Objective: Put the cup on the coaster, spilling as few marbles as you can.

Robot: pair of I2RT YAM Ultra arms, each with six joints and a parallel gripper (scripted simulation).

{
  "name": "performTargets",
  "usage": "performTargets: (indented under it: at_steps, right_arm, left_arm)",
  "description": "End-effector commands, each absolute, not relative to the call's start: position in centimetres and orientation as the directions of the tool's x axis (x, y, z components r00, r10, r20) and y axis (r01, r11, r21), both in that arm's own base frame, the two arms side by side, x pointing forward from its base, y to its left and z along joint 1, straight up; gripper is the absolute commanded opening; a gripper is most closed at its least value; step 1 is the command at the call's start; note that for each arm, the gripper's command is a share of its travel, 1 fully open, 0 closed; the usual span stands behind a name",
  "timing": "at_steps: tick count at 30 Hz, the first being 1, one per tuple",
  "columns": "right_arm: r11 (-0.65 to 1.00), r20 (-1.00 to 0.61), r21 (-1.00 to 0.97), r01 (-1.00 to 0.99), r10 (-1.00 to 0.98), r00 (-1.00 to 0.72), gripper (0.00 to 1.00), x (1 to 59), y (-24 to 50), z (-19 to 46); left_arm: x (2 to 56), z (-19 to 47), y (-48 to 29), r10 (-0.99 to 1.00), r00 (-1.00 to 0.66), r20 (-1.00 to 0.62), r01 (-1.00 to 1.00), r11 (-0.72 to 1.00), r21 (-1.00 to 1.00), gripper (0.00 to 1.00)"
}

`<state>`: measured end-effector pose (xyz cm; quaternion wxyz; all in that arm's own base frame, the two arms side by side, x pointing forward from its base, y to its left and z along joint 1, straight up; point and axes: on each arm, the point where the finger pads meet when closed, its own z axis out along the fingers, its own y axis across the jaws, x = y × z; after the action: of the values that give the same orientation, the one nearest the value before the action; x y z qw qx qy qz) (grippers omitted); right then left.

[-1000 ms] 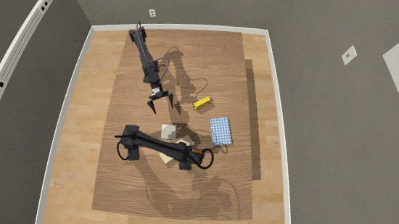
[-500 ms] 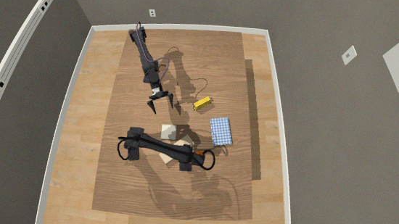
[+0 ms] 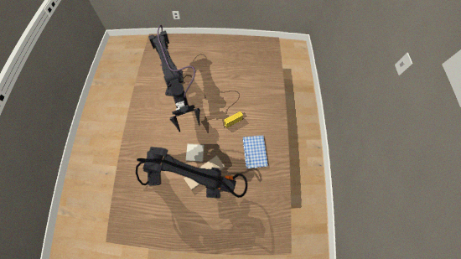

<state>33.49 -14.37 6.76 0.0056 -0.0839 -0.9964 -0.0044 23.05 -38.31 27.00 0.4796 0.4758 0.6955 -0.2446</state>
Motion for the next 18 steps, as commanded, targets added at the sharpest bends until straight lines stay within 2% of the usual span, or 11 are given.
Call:
performTargets:
  at_steps: [1, 12, 13, 18]
  right_arm:
    - [0.986, -0.004, -0.001, 0.166, 0.166, -0.986, 0.95, 33.88, -15.0, 5.75]
    - [0.986, -0.019, -0.005, 0.166, 0.166, -0.986, 0.95, 34.12, -15.11, 6.21]
    - [0.986, -0.019, -0.005, 0.166, 0.166, -0.986, 0.87, 34.12, -15.11, 6.21]
    - [0.986, -0.019, -0.005, 0.166, 0.166, -0.986, 0.83, 34.12, -15.11, 6.21]
  left_arm:
    - [23.07, 27.41, -38.42, 0.425, -0.094, -0.9, 0.898, 0.426, 0.108, 1.0]
    - [23.07, 27.41, -38.42, 0.425, -0.094, -0.9, 0.898, 0.426, 0.108, 1.0]
    - [23.07, 27.41, -38.42, 0.425, -0.094, -0.9, 0.898, 0.426, 0.108, 1.0]
    - [23.07, 27.41, -38.42, 0.425, -0.094, -0.9, 0.898, 0.426, 0.108, 1.0]
